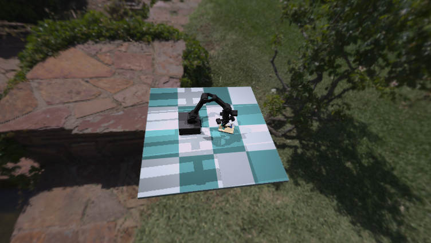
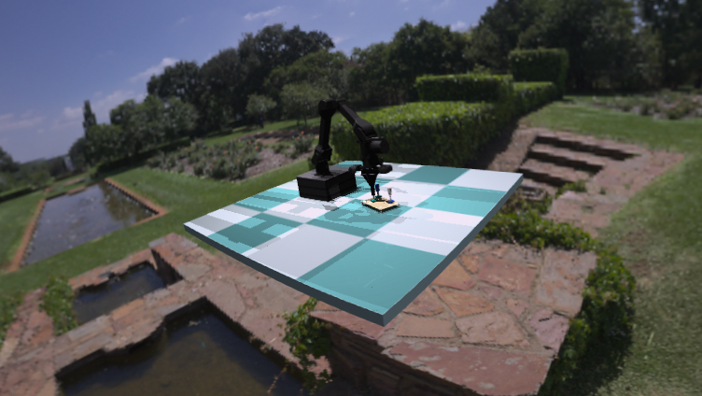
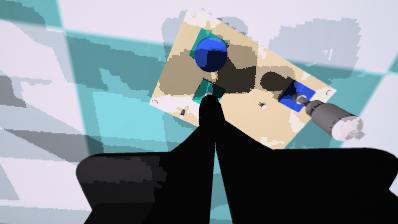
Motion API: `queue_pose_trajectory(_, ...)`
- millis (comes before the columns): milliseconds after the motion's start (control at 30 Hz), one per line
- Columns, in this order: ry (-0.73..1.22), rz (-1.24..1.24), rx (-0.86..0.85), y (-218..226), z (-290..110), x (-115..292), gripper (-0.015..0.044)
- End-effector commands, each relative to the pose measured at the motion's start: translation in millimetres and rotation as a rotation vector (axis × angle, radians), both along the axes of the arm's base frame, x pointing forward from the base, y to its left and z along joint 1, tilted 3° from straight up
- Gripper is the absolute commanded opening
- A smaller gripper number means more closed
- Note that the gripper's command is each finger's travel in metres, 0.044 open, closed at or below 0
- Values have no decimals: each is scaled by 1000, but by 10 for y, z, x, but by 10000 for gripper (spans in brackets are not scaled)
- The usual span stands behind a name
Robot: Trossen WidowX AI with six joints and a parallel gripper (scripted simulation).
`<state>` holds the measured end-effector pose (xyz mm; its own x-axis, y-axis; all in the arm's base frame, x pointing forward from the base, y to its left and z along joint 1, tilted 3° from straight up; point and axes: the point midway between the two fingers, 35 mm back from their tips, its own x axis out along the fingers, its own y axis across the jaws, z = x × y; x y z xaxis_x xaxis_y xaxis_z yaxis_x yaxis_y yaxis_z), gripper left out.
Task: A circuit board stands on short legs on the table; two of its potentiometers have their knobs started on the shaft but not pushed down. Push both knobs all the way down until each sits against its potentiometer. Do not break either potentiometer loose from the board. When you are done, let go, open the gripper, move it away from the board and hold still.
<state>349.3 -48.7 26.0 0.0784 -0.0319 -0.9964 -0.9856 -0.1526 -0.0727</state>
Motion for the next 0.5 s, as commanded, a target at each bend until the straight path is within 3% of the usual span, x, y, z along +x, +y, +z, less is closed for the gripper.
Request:
queue_pose_trajectory(0, 6, -1, 5, 3, -102, 4, 0)
queue_pose_trajectory(467, 6, -1, 5, 2, -147, 7, 0)
